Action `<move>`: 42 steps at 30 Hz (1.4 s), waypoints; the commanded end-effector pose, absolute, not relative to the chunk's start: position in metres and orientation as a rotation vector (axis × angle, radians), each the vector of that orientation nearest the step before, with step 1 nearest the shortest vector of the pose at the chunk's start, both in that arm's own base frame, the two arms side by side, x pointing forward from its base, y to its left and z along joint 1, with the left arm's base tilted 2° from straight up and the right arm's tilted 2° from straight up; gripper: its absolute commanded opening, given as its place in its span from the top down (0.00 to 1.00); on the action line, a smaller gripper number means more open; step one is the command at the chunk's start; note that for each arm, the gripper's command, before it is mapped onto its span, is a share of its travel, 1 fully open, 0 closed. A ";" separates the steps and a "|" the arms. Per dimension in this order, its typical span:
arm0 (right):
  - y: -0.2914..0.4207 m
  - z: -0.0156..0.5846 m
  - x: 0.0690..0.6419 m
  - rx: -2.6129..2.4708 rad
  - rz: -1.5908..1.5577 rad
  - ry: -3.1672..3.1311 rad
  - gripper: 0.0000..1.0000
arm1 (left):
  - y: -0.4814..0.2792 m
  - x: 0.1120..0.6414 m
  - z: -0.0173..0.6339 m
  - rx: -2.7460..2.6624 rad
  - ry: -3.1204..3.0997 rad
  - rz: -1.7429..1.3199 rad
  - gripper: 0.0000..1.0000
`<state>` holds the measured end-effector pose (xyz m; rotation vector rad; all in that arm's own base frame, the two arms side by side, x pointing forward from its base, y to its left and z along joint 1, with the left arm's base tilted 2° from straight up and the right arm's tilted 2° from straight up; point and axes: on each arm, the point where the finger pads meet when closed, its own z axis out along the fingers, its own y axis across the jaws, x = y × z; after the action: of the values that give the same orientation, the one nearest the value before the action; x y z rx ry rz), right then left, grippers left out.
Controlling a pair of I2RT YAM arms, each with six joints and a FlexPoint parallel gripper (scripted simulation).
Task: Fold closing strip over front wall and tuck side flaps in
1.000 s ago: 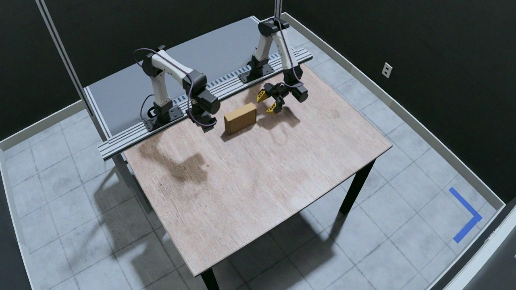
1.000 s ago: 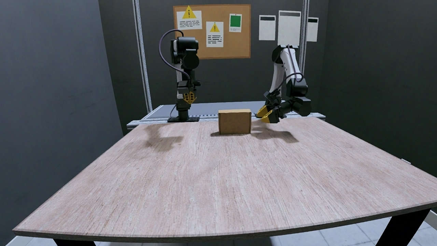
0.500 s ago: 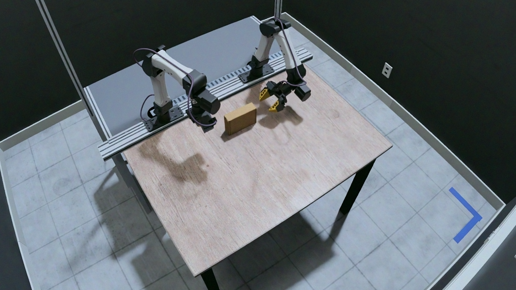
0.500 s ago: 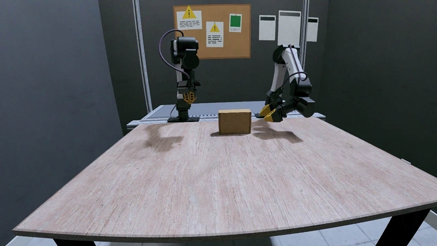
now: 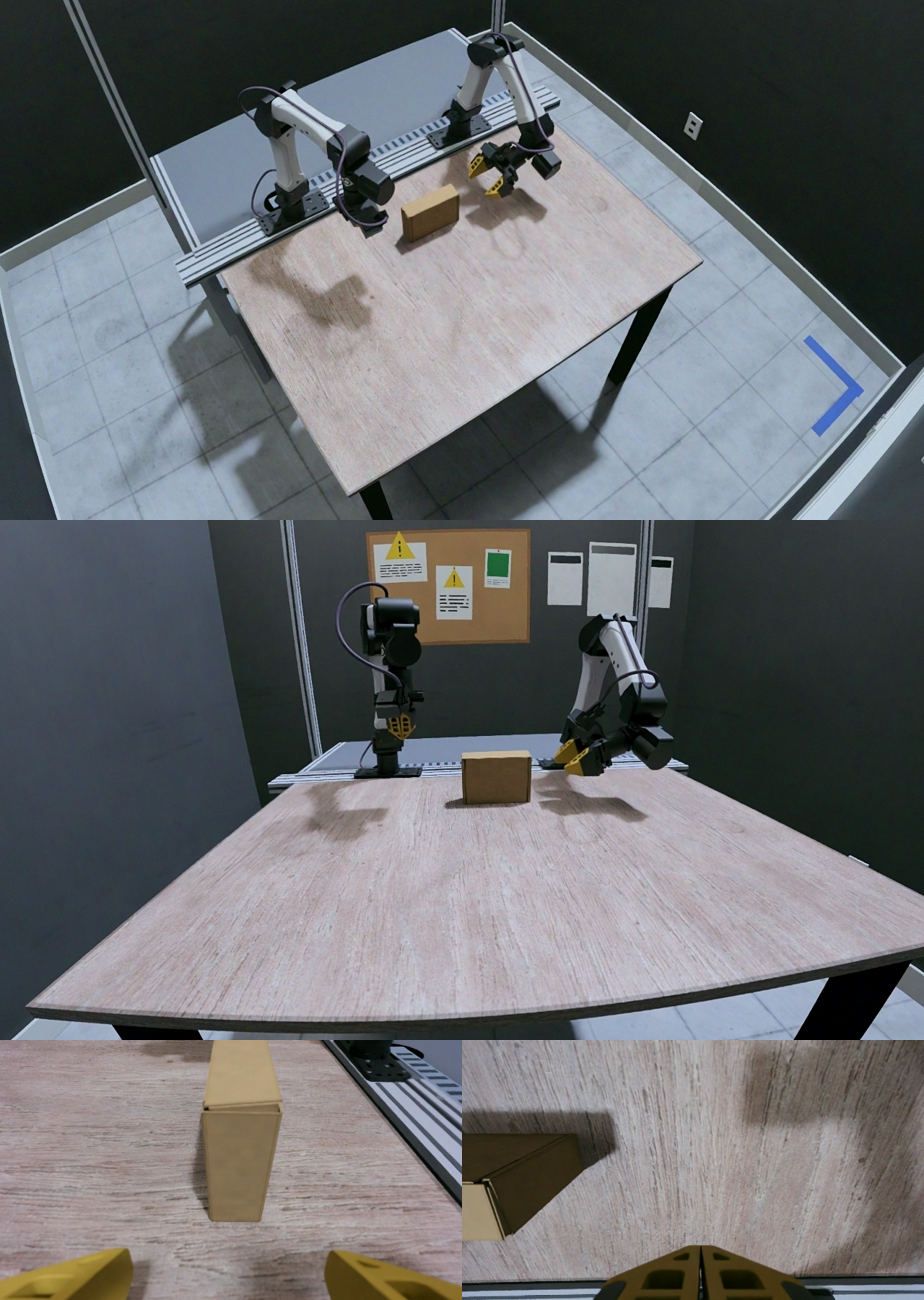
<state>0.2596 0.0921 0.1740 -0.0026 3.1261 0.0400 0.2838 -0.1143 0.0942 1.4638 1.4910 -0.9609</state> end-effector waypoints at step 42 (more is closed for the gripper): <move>0.089 0.180 0.254 -0.008 0.044 3.122 1.00 | -0.100 0.274 0.181 1.391 1.695 -0.897 1.00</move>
<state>0.2596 0.0921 0.1740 -0.0027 3.1261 0.0400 0.2737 -0.0972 0.1780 1.4340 1.5784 -0.9571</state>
